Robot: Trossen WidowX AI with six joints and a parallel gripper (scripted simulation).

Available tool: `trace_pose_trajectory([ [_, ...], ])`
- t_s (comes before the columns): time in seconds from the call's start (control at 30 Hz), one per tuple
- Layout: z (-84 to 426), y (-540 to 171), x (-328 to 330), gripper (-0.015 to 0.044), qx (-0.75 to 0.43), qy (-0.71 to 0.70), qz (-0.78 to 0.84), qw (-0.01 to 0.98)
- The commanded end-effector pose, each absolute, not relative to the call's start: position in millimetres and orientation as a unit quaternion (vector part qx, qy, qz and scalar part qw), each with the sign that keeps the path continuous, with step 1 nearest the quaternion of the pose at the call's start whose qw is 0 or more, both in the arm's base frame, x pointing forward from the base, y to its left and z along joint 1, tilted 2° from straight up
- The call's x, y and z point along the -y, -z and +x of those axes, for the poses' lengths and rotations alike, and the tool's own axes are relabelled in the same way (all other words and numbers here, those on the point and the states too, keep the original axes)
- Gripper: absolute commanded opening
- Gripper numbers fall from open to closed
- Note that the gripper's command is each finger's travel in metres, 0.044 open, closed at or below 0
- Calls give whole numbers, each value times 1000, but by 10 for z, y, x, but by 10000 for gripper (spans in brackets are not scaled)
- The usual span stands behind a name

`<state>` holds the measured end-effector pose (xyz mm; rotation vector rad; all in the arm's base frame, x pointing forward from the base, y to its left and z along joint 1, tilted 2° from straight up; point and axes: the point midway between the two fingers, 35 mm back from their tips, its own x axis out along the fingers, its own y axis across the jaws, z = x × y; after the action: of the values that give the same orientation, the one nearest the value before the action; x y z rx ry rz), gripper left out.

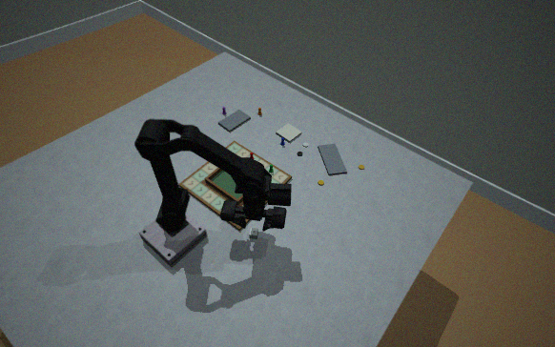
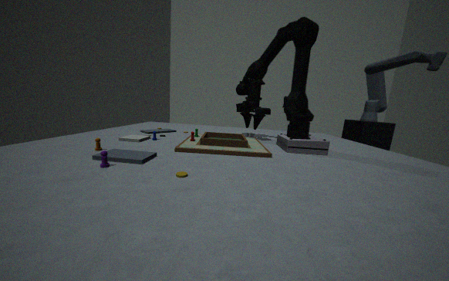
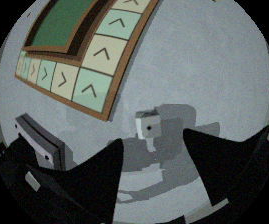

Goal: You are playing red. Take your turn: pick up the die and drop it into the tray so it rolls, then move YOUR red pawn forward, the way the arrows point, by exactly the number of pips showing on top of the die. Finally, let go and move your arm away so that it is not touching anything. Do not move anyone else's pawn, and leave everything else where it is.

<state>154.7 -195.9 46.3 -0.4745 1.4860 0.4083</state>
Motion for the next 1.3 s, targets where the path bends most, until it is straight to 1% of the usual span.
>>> trace_pose_trajectory([
  [0.0, 1549, -401, 1948, 275, -664, -187, -213, 692],
  [0.73, 1562, -82, 1949, 275, -664, -187, -213, 692],
  [0.97, 1562, -82, 1949, 91, -664, -187, -213, 692],
  [1.17, 1562, -82, 1949, 51, -664, -187, -213, 692],
  [1.23, 1564, -90, 1951, 0, -664, -187, -213, 692],
  [1.27, 1569, -115, 1957, 0, -664, -187, -213, 692],
])
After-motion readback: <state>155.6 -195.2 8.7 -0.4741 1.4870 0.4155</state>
